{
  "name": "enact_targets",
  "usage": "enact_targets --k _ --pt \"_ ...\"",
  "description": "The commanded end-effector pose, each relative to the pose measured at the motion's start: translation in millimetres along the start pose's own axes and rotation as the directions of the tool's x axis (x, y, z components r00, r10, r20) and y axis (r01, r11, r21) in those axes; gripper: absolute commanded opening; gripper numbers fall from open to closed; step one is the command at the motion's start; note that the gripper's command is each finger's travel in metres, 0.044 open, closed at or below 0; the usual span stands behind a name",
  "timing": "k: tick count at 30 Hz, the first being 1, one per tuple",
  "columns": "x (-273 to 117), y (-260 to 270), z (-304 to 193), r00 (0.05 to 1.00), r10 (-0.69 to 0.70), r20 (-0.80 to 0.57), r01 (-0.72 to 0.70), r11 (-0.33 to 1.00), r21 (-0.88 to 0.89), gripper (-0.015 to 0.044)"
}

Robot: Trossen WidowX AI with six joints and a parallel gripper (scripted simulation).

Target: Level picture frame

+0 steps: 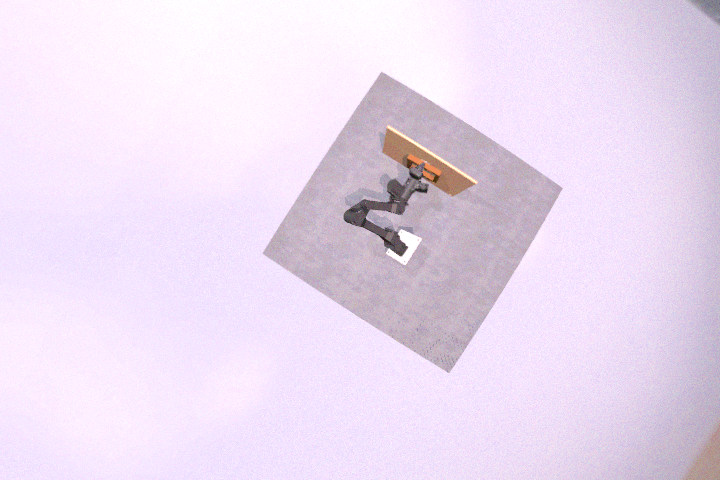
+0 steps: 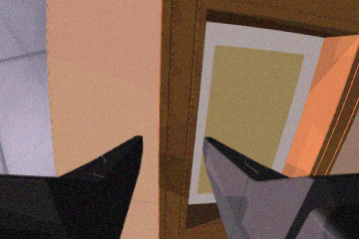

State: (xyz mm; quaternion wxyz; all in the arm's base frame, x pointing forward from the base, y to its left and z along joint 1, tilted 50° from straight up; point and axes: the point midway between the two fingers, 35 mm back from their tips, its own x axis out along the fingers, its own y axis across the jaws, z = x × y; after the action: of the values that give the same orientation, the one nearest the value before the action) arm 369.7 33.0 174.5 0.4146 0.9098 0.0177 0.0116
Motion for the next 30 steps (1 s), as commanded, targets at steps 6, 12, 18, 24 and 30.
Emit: enact_targets --k 6,12,18,24,30 --pt "0.5 0.3 -1.0 1.0 0.0 -0.003 0.0 1.0 0.004 0.005" --pt "0.5 0.3 -1.0 1.0 0.0 -0.003 0.0 1.0 0.004 0.0" --pt "0.4 0.5 -0.8 1.0 0.0 -0.003 0.0 1.0 0.004 0.0" --pt "0.2 1.7 -0.4 1.0 0.0 -0.003 0.0 1.0 0.004 0.0" --pt "0.1 3.6 -0.2 1.0 0.0 -0.003 0.0 1.0 0.004 0.0"
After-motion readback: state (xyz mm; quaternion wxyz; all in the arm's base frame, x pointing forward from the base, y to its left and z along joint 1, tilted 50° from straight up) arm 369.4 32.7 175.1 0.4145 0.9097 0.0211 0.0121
